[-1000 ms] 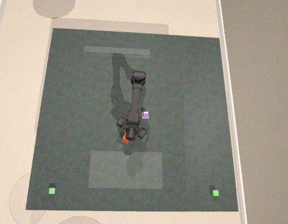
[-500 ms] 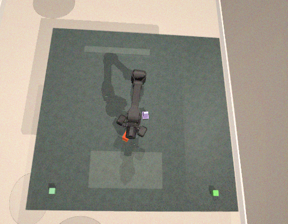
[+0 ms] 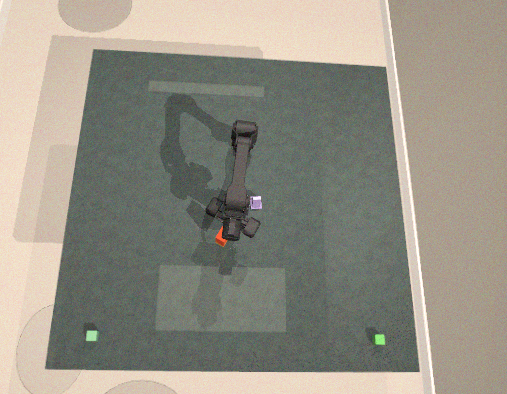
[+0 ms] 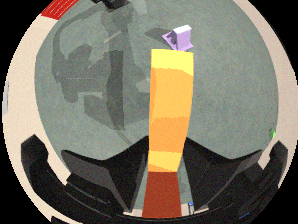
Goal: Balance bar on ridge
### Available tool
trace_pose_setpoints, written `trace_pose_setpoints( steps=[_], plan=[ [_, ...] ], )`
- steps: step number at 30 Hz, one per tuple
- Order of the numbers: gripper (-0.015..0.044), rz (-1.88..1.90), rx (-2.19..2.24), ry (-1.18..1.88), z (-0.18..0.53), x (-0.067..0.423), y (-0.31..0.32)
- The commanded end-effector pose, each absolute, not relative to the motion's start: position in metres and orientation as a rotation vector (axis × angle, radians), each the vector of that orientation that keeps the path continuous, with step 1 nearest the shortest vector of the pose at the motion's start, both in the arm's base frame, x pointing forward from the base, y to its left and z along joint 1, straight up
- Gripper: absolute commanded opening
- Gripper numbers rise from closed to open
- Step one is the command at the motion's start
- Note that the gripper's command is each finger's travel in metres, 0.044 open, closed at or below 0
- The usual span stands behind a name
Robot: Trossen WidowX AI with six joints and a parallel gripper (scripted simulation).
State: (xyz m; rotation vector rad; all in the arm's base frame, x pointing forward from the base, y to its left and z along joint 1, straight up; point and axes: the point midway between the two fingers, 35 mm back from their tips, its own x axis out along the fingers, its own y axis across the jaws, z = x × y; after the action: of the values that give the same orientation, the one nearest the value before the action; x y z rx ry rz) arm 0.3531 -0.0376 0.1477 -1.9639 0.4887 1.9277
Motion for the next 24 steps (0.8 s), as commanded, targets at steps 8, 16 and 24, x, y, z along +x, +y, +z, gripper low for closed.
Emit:
trace_pose_setpoints(
  steps=[8,16,24],
  plan=[
    [0.0000,1.685,-1.737,0.768,0.157,0.335,-0.013],
    [0.0000,1.471,-1.513,0.976,0.159,0.319,0.007],
    [0.0000,1.248,-1.280,1.149,0.160,0.304,0.026]
  ],
)
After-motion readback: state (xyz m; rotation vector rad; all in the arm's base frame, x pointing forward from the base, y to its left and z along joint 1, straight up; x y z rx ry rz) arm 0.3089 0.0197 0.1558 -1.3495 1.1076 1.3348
